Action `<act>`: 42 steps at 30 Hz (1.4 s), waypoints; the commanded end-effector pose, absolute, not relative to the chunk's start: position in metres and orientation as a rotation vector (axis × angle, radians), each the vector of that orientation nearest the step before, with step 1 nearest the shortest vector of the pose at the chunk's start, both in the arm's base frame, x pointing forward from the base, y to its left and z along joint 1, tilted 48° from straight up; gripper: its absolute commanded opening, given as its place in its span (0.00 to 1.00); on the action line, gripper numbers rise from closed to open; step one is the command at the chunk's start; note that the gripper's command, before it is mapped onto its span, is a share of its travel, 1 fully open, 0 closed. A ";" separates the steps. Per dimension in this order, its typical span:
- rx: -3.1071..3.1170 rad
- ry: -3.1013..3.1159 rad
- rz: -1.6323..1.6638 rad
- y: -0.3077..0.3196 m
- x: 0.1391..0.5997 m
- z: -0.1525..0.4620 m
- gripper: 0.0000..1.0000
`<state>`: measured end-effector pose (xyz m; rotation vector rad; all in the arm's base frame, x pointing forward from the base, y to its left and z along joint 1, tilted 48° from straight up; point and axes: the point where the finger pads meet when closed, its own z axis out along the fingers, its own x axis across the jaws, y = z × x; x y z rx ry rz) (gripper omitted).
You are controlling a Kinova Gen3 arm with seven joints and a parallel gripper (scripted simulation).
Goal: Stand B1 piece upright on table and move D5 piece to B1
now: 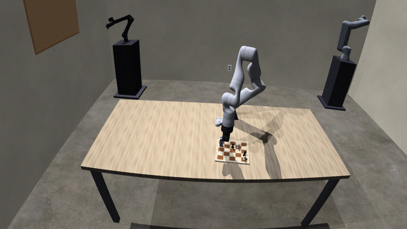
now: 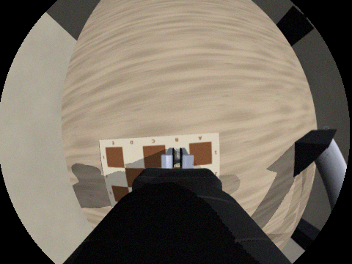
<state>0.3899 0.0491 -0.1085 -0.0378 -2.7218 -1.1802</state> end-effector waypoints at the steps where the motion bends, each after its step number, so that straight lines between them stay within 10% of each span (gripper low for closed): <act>1: -0.039 -2.723 -1.180 0.049 0.390 -0.108 0.00; 42: -0.038 -2.723 -1.180 -0.024 0.406 -0.041 0.00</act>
